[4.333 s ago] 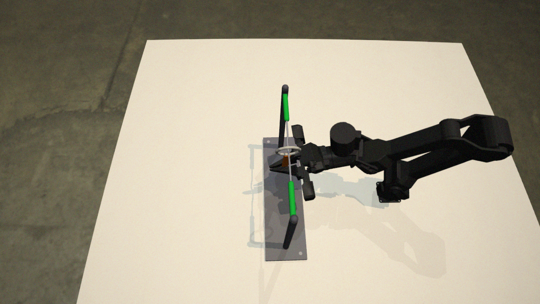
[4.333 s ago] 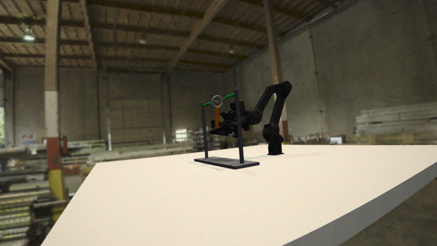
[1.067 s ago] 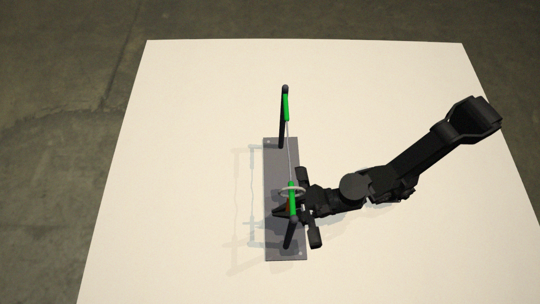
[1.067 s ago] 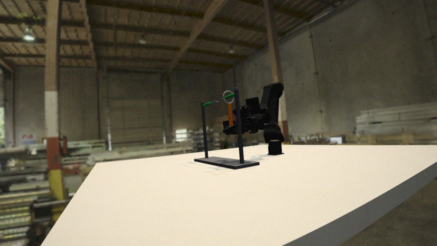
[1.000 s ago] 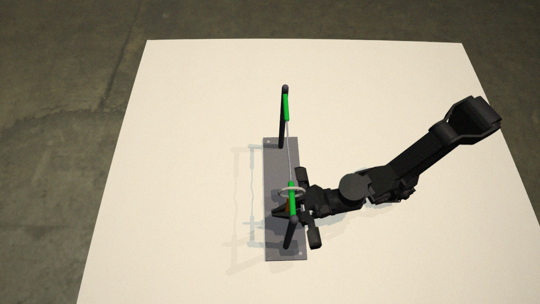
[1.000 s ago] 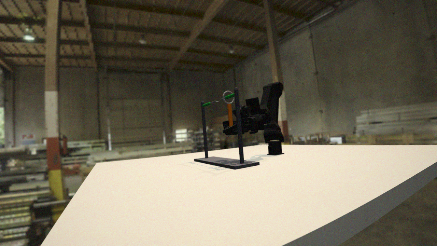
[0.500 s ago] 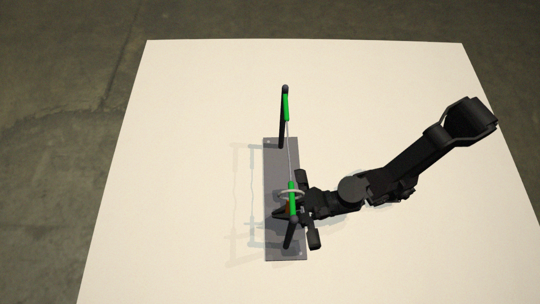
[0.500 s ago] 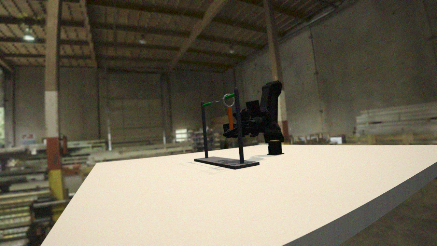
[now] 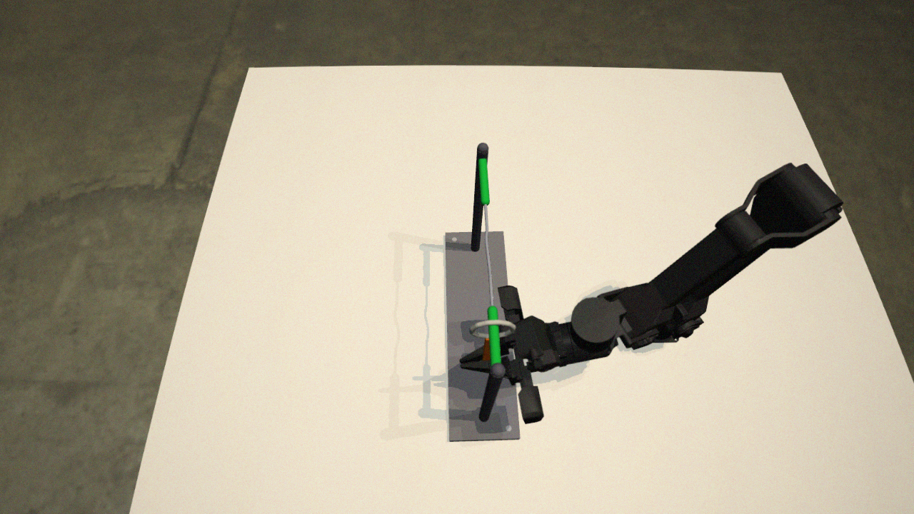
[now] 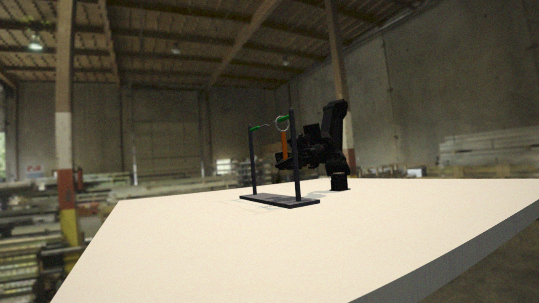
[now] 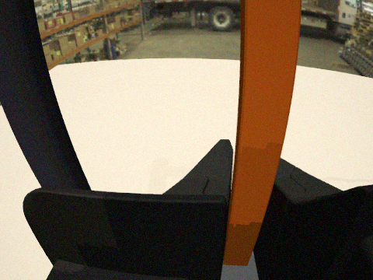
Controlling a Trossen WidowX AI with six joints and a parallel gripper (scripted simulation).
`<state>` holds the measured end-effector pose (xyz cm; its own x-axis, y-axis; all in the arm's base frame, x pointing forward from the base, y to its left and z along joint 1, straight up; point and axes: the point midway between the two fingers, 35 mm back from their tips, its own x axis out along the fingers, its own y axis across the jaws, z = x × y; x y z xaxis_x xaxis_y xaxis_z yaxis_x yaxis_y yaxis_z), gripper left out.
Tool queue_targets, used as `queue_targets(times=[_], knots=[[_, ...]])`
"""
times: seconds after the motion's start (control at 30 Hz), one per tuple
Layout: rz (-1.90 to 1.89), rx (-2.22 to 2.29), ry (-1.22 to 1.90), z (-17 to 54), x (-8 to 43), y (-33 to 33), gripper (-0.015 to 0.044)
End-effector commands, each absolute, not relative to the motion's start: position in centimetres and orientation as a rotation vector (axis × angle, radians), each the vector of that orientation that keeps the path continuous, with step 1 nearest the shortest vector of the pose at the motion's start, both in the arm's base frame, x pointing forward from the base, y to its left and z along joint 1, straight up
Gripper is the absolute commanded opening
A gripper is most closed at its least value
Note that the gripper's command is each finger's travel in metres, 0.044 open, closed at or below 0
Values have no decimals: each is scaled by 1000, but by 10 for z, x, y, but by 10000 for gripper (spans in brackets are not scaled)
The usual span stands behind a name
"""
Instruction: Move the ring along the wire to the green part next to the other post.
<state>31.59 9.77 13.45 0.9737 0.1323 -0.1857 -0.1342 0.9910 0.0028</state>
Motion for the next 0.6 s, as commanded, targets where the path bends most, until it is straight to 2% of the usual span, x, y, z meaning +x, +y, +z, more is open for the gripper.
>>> queue_targets(times=[0.0, 0.27, 0.57], knots=[[134, -10, 187, 134, 316, 98, -45], [134, -10, 187, 135, 315, 98, 160], [133, -8, 188, 140, 300, 96, 160]])
